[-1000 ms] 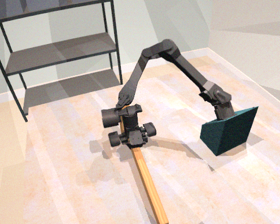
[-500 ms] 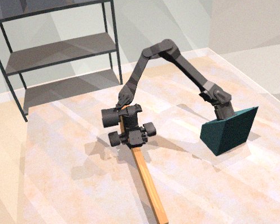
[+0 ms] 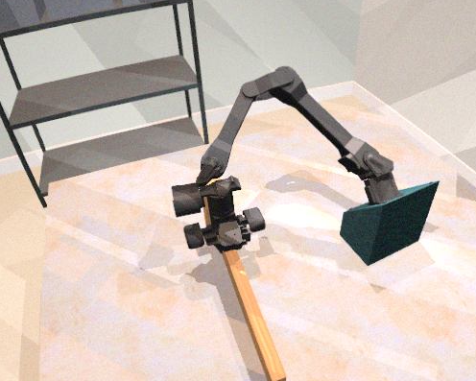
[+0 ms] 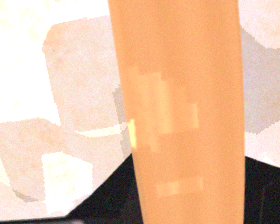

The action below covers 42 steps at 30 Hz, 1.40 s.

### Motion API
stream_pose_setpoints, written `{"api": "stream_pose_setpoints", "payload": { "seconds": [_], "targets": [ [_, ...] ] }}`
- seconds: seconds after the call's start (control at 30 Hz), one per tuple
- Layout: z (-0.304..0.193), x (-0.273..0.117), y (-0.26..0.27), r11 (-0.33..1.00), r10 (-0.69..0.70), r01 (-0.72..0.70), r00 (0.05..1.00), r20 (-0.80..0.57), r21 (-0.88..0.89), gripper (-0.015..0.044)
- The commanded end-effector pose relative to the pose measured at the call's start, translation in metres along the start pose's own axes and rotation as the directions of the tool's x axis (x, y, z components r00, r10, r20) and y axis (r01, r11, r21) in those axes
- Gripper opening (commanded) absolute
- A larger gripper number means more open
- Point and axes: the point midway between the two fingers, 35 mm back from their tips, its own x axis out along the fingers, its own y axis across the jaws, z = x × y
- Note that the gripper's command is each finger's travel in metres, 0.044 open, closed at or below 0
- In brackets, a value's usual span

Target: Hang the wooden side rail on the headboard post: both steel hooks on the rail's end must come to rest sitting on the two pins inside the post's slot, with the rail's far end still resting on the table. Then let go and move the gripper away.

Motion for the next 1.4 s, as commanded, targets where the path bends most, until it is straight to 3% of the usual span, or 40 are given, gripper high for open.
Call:
{"api": "stream_pose_setpoints", "payload": {
  "seconds": [0.0, 1.37],
  "targets": [
    [-0.0016, -0.0049, -0.0040, 1.000, -0.015, 0.015, 1.000, 0.000, 0.001, 0.0000],
    [-0.0062, -0.0054, -0.0038, 1.000, -0.015, 0.015, 1.000, 0.000, 0.001, 0.0000]
  ]
}}
